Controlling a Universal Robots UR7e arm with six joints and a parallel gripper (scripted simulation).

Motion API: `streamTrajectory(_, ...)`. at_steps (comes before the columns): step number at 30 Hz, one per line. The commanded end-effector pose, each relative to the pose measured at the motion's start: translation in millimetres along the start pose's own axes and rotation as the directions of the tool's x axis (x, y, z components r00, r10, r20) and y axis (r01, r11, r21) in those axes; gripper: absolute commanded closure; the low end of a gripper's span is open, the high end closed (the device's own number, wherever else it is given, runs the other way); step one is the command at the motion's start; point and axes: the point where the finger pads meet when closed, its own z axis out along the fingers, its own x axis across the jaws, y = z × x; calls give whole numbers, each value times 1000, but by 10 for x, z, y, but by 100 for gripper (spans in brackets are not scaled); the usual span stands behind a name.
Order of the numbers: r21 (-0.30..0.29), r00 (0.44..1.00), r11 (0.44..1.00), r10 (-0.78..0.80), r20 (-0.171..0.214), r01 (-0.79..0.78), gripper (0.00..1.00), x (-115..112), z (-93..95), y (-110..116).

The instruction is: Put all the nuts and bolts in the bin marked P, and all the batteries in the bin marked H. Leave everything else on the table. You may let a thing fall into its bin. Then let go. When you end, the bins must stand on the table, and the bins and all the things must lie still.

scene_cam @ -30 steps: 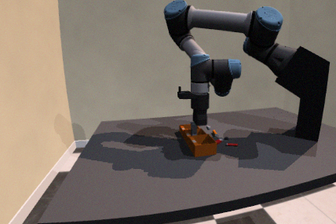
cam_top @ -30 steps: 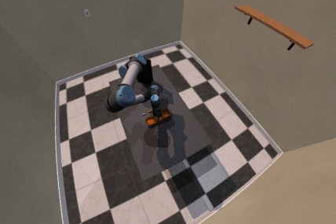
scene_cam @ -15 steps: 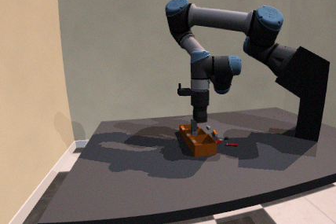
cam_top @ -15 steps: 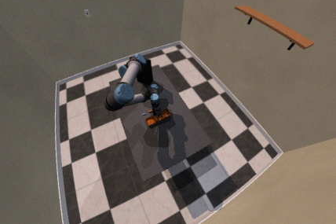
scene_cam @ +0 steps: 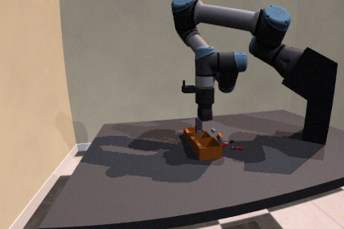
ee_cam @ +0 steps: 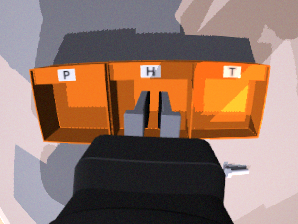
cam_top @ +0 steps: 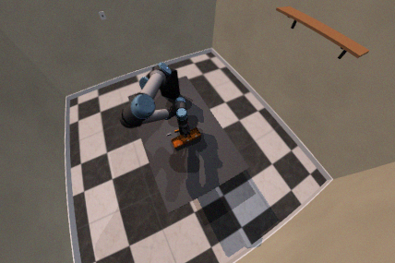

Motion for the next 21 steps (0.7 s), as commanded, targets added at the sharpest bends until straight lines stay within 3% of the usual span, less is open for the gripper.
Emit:
streamTrajectory(1,1,1000,1000,1,0,-1,69,1,-189,-5)
streamTrajectory(4,1,1000,1000,1,0,-1,69,1,-282,-5)
streamTrajectory(11,1,1000,1000,1,0,-1,69,1,-282,-5)
streamTrajectory(21,1,1000,1000,1,0,-1,69,-498,-282,21)
